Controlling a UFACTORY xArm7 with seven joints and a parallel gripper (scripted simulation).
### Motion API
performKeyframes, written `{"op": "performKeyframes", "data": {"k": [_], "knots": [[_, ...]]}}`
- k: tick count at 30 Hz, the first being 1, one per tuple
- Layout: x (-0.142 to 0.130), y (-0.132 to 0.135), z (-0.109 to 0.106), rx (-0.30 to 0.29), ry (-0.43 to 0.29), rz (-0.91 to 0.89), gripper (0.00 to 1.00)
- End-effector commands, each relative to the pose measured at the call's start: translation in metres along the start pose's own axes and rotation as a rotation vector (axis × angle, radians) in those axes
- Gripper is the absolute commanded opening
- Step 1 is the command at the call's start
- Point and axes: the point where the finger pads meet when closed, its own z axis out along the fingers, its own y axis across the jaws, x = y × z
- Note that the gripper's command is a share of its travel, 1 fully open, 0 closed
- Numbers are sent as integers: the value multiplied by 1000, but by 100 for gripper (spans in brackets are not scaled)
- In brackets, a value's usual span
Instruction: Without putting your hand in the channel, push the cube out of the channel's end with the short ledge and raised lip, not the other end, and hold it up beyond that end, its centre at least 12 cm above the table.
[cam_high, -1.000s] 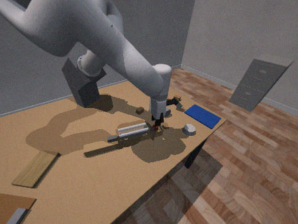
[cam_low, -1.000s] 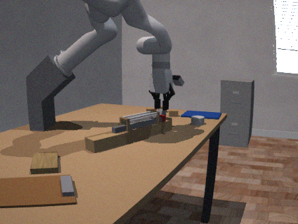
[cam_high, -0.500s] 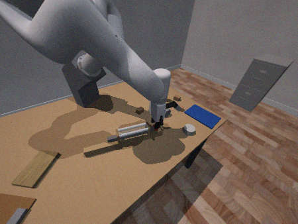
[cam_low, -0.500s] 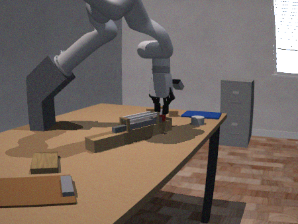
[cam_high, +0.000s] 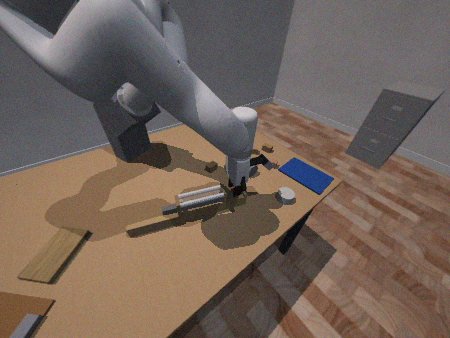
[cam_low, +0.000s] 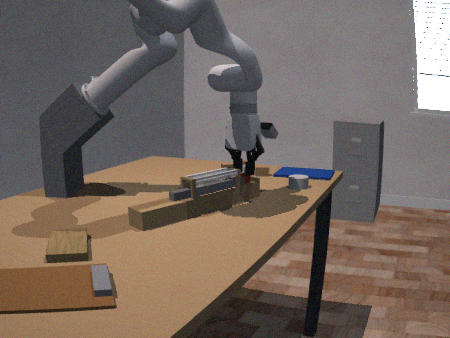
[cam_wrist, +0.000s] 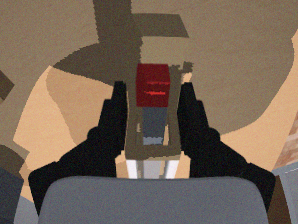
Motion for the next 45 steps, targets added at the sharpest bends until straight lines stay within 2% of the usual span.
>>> {"op": "performKeyframes", "data": {"k": [1,9,23,24,45], "knots": [[1,0,3,-1,1,-1,43],[1,0,20,-1,1,-1,43],[1,0,20,-1,1,-1,43],[1,0,20,-1,1,-1,0],[1,0,20,-1,1,-1,0]]}}
